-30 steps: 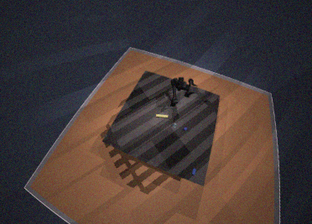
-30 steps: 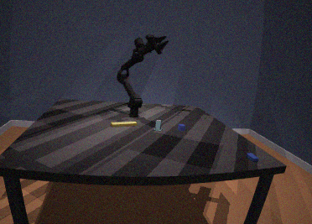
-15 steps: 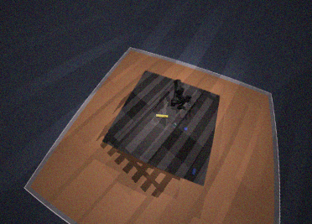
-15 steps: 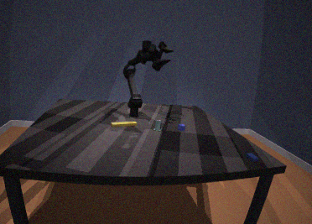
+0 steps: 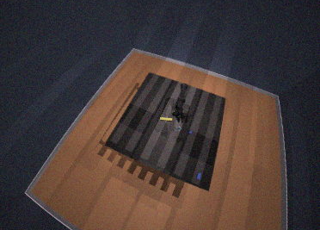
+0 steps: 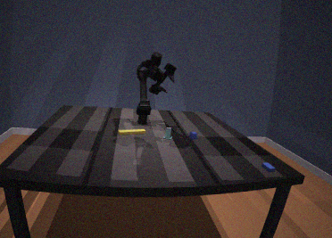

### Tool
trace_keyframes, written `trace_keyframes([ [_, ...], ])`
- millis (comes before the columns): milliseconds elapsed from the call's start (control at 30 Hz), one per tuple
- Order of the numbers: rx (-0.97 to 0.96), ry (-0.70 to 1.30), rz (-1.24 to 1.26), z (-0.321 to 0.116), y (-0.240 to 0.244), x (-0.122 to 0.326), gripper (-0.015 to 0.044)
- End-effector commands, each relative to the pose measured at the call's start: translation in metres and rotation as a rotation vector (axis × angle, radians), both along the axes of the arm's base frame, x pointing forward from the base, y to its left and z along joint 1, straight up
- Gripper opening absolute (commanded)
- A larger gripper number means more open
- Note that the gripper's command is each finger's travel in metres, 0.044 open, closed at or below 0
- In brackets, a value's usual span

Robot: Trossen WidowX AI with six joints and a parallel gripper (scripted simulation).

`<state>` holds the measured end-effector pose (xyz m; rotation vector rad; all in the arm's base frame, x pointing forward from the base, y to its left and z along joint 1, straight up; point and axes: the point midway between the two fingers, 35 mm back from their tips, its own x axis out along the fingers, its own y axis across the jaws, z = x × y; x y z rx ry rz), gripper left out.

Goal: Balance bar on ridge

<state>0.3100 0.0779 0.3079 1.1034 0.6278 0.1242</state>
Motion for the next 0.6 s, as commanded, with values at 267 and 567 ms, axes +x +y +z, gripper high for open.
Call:
trace_keyframes([
  [267,-0.122,0.469,-0.237,-0.104,-0.066,-0.002,0.0315],
  [567,-0.195,0.839,-0.370,-0.164,-0.110,-0.039,0.0315],
])
